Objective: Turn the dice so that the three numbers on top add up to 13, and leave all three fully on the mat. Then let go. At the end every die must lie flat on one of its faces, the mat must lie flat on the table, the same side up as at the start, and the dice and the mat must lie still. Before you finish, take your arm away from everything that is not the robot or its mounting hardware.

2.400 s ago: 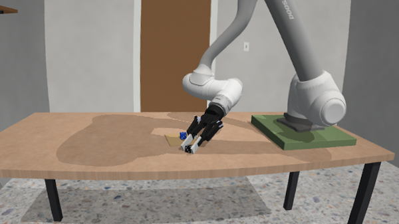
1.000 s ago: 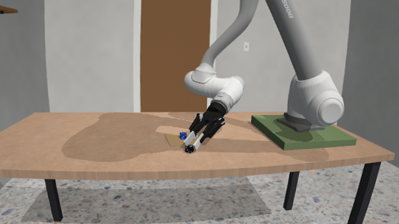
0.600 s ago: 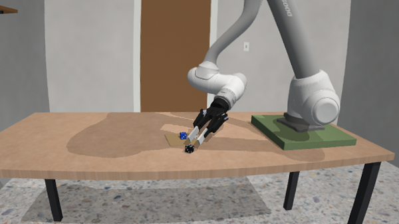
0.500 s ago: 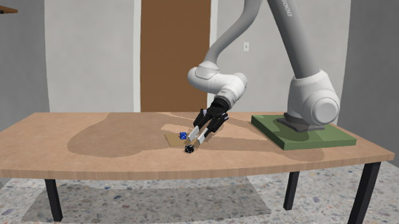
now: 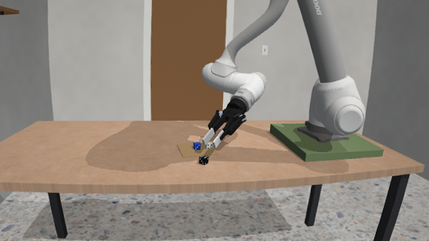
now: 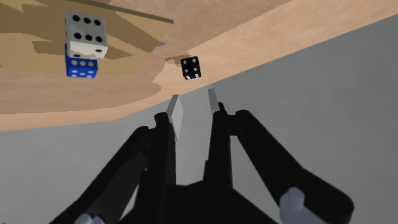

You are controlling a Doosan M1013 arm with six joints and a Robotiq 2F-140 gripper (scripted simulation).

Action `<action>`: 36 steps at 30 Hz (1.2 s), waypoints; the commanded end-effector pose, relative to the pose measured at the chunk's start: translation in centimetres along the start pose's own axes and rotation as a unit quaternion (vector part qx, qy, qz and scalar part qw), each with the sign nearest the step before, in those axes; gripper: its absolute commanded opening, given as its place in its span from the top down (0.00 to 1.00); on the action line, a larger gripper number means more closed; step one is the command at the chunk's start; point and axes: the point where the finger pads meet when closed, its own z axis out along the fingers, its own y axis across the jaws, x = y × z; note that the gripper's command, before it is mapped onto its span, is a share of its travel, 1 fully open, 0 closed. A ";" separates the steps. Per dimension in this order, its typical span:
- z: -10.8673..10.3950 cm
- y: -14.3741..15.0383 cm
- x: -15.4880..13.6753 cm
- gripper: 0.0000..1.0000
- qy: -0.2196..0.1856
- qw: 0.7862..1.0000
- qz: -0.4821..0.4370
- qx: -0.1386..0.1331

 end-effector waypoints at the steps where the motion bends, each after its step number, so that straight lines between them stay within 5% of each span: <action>1: -0.9 0.0 -1.7 0.75 0.001 1.000 0.000 -0.001; 15: -1.3 0.3 -3.0 0.75 0.002 1.000 0.002 -0.009; 23: 1.0 5.0 -4.2 0.75 0.054 0.991 0.030 -0.119; 25: 1.0 5.0 -4.2 0.75 0.054 0.991 0.030 -0.119; 28: 1.6 7.1 -4.3 0.75 0.096 0.981 0.041 -0.165; 36: 1.9 9.3 -3.8 0.75 0.187 0.957 0.053 -0.217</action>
